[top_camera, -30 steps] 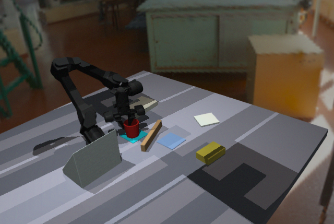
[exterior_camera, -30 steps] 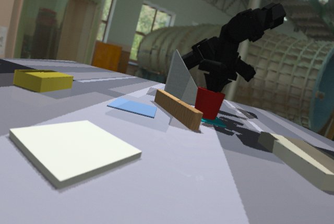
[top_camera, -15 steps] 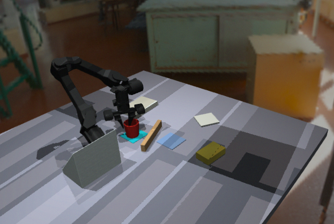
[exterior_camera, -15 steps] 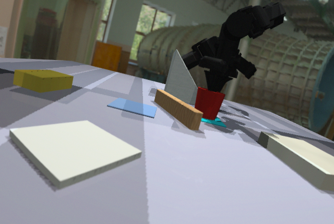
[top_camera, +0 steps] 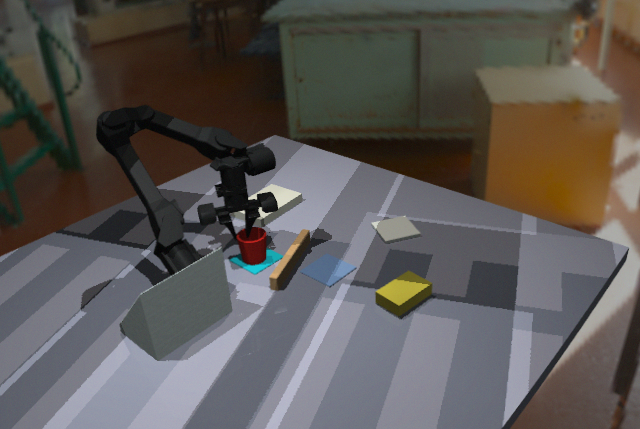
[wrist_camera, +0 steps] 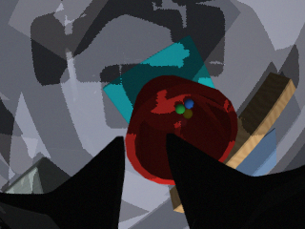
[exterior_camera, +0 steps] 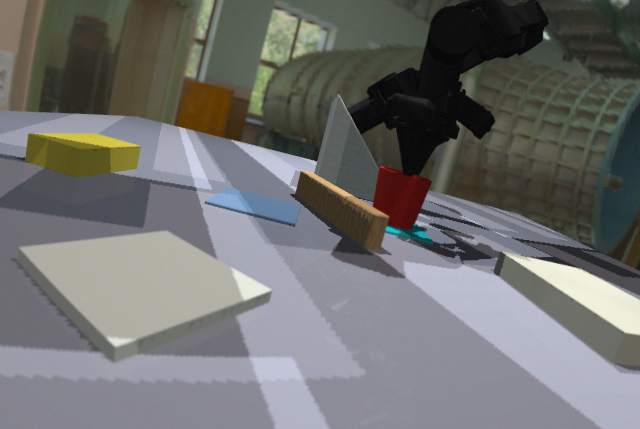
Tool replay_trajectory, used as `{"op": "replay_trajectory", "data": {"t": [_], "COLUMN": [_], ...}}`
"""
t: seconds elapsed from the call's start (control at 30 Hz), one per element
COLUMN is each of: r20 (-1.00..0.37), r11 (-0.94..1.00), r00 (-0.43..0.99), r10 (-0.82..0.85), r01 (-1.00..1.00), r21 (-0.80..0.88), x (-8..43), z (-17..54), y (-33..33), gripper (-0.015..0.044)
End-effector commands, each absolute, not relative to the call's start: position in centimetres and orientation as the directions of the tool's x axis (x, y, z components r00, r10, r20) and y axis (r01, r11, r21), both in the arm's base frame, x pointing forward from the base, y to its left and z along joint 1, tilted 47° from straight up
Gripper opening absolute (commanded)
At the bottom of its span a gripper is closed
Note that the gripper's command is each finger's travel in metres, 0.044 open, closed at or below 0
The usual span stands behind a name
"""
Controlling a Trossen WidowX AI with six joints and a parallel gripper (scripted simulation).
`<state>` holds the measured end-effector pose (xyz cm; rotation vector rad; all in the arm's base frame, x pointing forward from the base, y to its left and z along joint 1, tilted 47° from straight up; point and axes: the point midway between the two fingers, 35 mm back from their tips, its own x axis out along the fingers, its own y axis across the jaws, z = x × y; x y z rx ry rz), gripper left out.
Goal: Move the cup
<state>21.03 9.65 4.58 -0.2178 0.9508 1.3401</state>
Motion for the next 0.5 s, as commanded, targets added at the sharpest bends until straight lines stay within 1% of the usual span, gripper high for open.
{"op": "replay_trajectory", "data": {"t": [0.0,0.47], "r20": [-0.690,-0.687], "r11": [0.270,0.269], "r00": [-0.066,-0.067], "r10": [0.720,0.723], "r01": [-0.890,-0.889], "r21": [0.367,0.370], "x": [21.2,21.2], "z": [4.9,6.1], "y": [9.2,8.0], "gripper": [0.0128,0.0128]}}
